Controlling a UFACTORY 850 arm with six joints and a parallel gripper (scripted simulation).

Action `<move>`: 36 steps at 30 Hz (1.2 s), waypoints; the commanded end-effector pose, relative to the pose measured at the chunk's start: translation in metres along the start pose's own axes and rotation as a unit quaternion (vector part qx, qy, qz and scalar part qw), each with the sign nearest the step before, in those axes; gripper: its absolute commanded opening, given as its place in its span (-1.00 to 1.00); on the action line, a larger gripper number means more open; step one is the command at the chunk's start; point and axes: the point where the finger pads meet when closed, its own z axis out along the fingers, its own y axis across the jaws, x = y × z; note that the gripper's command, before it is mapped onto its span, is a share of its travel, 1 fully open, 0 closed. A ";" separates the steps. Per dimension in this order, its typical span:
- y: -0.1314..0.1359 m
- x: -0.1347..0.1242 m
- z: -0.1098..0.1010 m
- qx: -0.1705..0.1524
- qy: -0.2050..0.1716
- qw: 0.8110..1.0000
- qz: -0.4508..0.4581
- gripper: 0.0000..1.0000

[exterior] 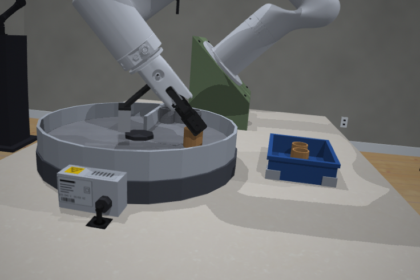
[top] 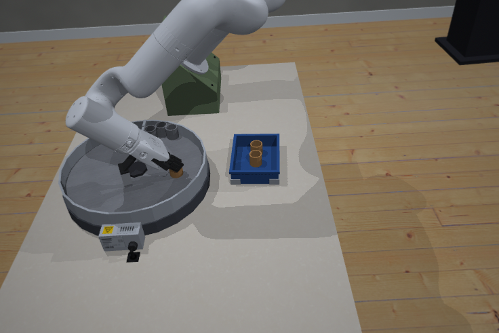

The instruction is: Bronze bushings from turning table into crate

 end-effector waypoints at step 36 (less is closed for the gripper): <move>0.033 -0.029 -0.022 0.090 0.088 0.962 0.244 0.23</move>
